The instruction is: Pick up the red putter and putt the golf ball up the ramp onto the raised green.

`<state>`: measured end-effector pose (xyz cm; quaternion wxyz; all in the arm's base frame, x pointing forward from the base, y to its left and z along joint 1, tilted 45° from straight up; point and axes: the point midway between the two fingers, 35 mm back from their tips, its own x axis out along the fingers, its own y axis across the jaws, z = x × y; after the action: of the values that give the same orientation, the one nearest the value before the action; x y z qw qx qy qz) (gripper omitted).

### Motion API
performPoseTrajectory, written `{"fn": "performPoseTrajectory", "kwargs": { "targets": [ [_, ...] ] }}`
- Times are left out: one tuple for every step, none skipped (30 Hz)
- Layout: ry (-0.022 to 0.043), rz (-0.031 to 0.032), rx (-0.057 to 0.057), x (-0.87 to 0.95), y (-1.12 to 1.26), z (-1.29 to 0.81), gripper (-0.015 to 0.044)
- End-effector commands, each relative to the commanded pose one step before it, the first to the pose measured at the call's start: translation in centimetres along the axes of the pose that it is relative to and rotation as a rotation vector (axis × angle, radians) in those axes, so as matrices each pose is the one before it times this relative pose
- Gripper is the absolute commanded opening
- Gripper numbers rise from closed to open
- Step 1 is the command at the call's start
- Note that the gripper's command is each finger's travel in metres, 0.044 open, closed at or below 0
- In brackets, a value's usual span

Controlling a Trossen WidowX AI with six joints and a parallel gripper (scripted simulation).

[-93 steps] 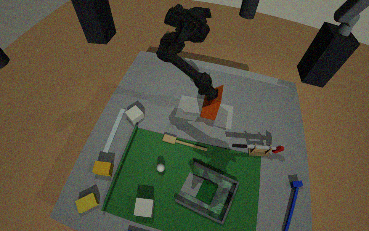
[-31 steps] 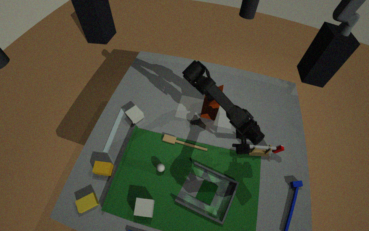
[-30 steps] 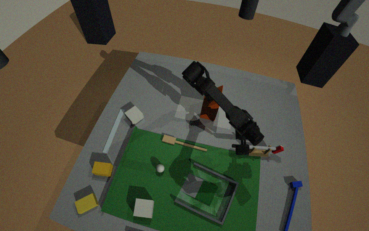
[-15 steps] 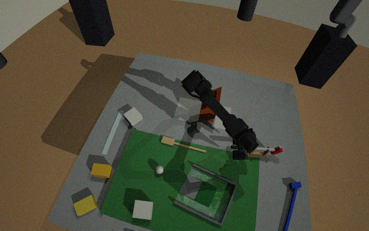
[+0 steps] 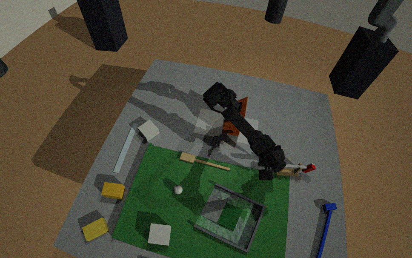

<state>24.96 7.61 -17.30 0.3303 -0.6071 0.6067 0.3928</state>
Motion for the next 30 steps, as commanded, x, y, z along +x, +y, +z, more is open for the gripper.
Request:
{"fn": "performPoseTrajectory", "kwargs": {
  "targets": [
    [0.00686,0.00251,-0.0062,0.740,0.169,-0.228,0.0440],
    [0.00010,0.00002,0.0000,0.121,0.005,-0.036,0.0440],
    [0.00007,0.00001,0.0000,0.073,0.004,-0.022,0.0440],
    [0.00002,0.00000,0.0000,0.025,0.001,-0.007,0.0440],
    [0.00000,0.00000,0.0000,0.000,0.000,0.000,0.0440],
    [-0.00535,-0.00016,0.0062,-0.307,-0.100,0.072,0.0414],
    [0.00000,0.00000,0.0000,0.000,0.000,0.000,0.0387],
    [0.00000,0.00000,0.0000,0.000,0.000,0.000,0.0361],
    [0.00000,0.00000,0.0000,0.000,0.000,0.000,0.0335],
    [0.00000,0.00000,0.0000,0.000,0.000,0.000,0.0309],
    [0.00000,0.00000,0.0000,0.000,0.000,0.000,0.0282],
    [0.00000,0.00000,0.0000,0.000,0.000,0.000,0.0256],
    [0.00000,0.00000,0.0000,0.000,0.000,0.000,0.0230],
    [0.00000,0.00000,0.0000,0.000,0.000,0.000,0.0204],
    [0.00000,0.00000,0.0000,0.000,0.000,0.000,0.0177],
    [0.00000,0.00000,0.0000,0.000,0.000,0.000,0.0151],
    [0.00000,0.00000,0.0000,0.000,0.000,0.000,0.0125],
    [0.00000,0.00000,0.0000,0.000,0.000,0.000,0.0099],
    [0.00000,0.00000,0.0000,0.000,0.000,0.000,0.0072],
    [0.00000,0.00000,0.0000,0.000,0.000,0.000,0.0046],
    [0.00000,0.00000,0.0000,0.000,0.000,0.000,0.0040],
    [0.00000,0.00000,0.0000,0.000,0.000,0.000,0.0033],
    [0.00000,0.00000,0.0000,0.000,0.000,0.000,0.0026],
    [0.00000,0.00000,0.0000,0.000,0.000,0.000,0.0020],
    [0.00000,0.00000,0.0000,0.000,0.000,0.000,0.0013],
    [0.00000,0.00000,0.0000,0.000,0.000,0.000,0.0006],
    [0.00000,0.00000,0.0000,0.000,0.000,0.000,0.0000],
    [-0.00019,-0.00003,0.0000,-0.120,-0.022,0.044,0.0000],
    [-0.00037,-0.00006,-0.0001,-0.245,-0.043,0.090,0.0000],
    [-0.00050,-0.00007,-0.0001,-0.346,-0.056,0.126,0.0000]
  ]
}}
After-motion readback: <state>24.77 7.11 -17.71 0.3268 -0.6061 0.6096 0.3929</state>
